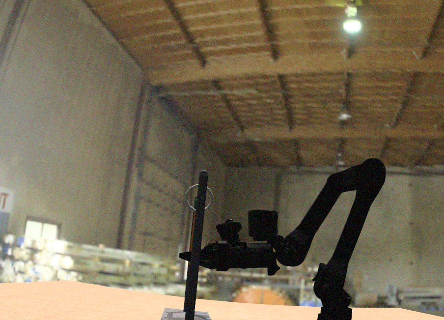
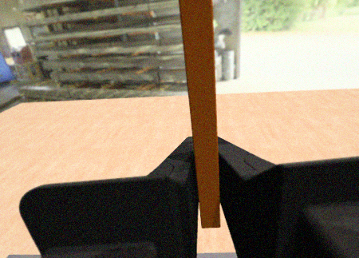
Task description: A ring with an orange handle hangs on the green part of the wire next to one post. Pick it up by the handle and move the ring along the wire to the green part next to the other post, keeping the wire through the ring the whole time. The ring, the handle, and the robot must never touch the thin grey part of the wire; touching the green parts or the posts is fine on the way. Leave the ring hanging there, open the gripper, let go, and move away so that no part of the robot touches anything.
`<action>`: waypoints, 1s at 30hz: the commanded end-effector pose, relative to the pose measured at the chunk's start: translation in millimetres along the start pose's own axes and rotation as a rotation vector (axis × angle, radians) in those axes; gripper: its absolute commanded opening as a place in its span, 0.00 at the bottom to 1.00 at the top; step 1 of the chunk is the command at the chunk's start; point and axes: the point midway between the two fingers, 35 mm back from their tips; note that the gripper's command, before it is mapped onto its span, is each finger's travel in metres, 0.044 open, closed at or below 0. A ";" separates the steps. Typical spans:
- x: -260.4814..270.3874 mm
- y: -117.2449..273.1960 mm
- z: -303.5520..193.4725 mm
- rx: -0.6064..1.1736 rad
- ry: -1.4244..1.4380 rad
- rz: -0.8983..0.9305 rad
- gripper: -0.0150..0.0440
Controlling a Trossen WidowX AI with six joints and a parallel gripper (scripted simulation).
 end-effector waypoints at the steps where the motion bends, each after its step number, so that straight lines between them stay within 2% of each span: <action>1: 3.6 0.0 -0.7 0.002 0.000 0.000 0.00; 30: 34.9 -0.9 -4.4 0.003 -0.022 -0.002 0.00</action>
Point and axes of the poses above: the point midway between the two fingers, 35 mm back from their tips, its own y axis back along the fingers, its own x axis across the jaws, z = x × y, and after that the axes turned 7 degrees about -y, right-handed
